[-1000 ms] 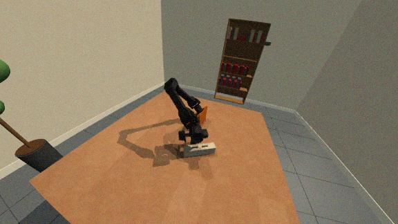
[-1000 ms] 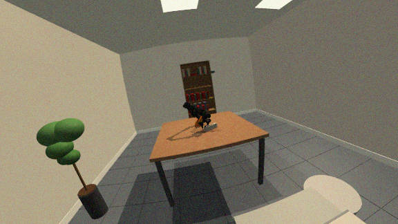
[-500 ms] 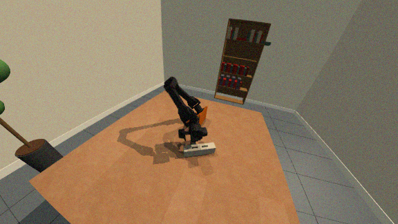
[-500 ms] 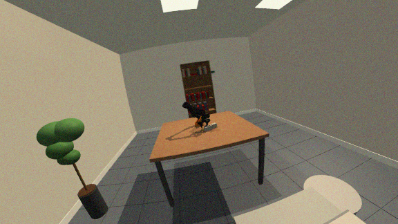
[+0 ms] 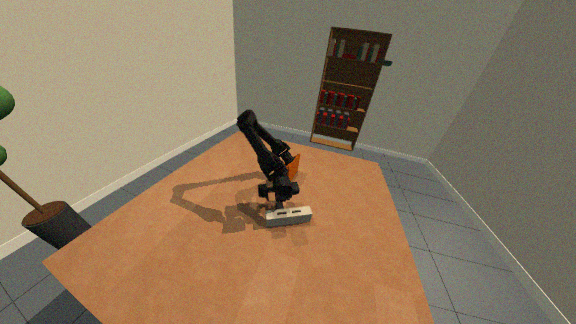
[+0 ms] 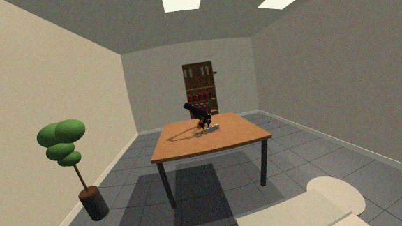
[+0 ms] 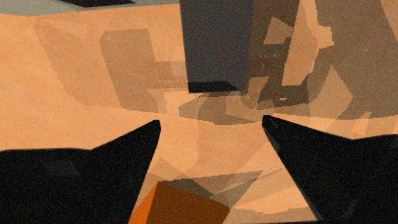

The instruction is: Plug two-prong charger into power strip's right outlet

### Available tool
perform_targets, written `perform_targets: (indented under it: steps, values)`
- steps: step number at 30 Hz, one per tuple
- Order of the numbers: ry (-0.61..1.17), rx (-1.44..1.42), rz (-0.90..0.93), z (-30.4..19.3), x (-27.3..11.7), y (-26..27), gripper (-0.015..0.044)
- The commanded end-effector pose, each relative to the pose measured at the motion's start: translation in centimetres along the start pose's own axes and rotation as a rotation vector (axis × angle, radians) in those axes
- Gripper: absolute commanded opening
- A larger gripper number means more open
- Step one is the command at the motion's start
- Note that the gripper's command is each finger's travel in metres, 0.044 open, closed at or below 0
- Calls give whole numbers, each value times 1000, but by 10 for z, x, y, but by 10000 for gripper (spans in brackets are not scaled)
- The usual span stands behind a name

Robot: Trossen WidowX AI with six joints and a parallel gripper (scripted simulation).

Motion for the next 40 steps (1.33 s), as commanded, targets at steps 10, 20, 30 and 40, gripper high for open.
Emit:
perform_targets:
  steps: [10, 20, 30, 40]
  values:
    - [-284, 5, 91, -17, -34, -5, 440]
    - [-590, -7, 160, -35, -64, -9, 440]
    - [-590, -7, 160, -35, -64, -9, 440]
    - [-590, -7, 160, -35, -64, -9, 440]
Point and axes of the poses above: the point midway between the two fingers, 35 mm back from their tips, its own x axis out along the fingers, its own y axis across the jaws, z = x × y, the point moved 8 cm from there along -x, back along the fingers, and after that the axes turned 15 degrees about x, right-handed, at the moved point
